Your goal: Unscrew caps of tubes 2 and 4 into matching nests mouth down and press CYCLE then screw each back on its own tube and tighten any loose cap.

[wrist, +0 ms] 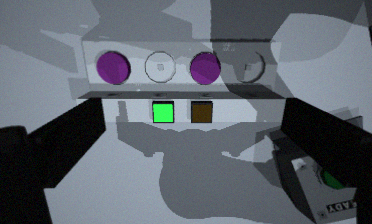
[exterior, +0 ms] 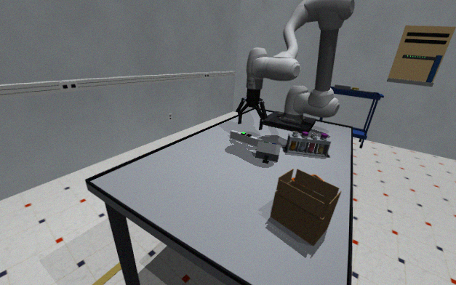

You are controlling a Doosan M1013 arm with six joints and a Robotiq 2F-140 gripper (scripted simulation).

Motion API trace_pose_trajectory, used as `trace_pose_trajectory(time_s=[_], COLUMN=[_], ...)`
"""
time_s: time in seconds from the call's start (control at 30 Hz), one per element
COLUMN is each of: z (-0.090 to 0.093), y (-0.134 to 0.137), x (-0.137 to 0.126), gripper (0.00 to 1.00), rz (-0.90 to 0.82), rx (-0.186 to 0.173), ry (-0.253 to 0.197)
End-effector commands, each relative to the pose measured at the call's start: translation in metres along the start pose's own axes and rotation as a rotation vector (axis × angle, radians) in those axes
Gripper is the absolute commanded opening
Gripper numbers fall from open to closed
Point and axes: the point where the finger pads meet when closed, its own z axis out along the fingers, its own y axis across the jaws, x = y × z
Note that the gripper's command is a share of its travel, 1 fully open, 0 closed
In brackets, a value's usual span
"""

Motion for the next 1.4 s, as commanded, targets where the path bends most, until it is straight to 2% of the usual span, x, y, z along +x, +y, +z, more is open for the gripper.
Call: trace_pose_trajectory(time_s=[0.0,0.23,0.27,0.57,0.6,0.83,1.23,1.3,1.37], z=[-0.001,-0.001,-0.008,-0.077,-0.079,-0.079,-0.019,-0.019,-0.009], y=[0.0,0.0,0.002,0.017,0.017,0.017,0.017,0.017,0.017], x=[0.0,0.0,0.002,0.024,0.024,0.024,0.024,0.024,0.024], gripper=[1.0,1.0,0.36,0.36,0.36,0.36,0.36,0.36,0.36], rz=[0.0,0.0,0.0,0.0,0.0,0.0,0.0,0.0,0.0], rx=[0.0,0.0,0.0,0.0,0.0,0.0,0.0,0.0,0.0], ry=[-0.001,-0.001,-0.001,-0.001,-0.001,-0.001,-0.001,-0.001,-0.001])
